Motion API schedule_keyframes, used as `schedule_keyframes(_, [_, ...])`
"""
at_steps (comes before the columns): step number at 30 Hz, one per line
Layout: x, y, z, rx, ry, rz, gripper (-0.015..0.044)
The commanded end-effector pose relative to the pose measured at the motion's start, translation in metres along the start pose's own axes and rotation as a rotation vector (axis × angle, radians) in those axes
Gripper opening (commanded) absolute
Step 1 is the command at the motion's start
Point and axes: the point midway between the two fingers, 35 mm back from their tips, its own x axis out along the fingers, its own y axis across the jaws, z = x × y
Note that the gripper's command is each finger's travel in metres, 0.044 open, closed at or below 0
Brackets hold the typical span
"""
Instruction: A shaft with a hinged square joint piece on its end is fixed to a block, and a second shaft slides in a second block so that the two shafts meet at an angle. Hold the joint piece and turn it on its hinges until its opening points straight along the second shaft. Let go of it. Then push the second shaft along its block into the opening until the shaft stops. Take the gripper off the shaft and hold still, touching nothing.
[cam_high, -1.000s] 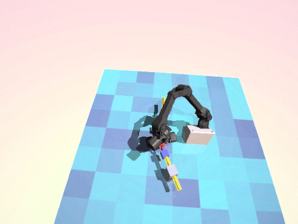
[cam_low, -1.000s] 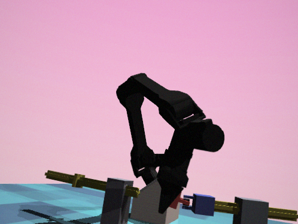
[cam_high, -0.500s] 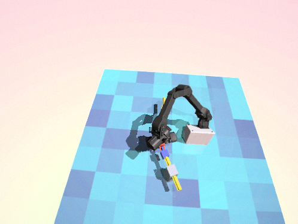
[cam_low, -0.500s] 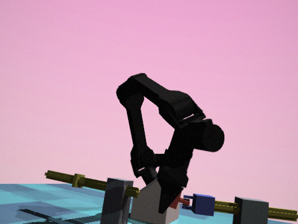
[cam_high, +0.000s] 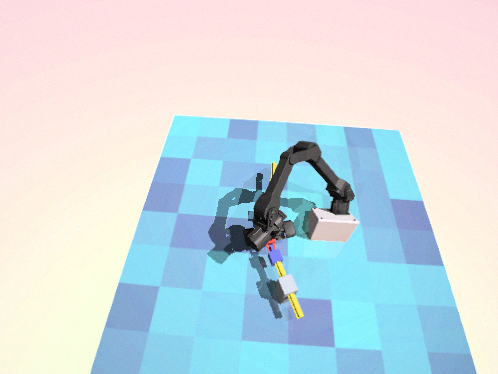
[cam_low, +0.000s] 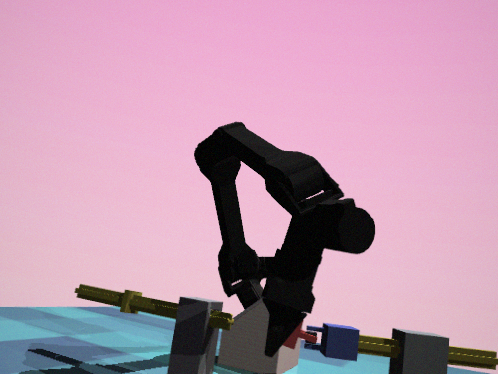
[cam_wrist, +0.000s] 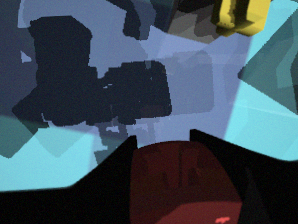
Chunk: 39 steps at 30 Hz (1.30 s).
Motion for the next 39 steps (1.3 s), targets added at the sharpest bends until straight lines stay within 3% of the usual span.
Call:
schedule_keyframes(1, [0.0009, 0.0001, 0.0003, -0.002, -0.004, 0.002, 0.0182])
schedule_keyframes(22, [0.0009, 0.0001, 0.0003, -0.002, -0.004, 0.002, 0.0182])
schedule_keyframes(24, [0.0000, 0.0000, 0.0000, 0.000, 0.000, 0.000, 0.0147])
schedule_keyframes(29, [0.0000, 0.0000, 0.0000, 0.000, 0.000, 0.000, 0.0147])
schedule_keyframes(35, [0.0000, 0.0000, 0.0000, 0.000, 0.000, 0.000, 0.0000])
schedule_keyframes(39, [0.0000, 0.0000, 0.0000, 0.000, 0.000, 0.000, 0.0000])
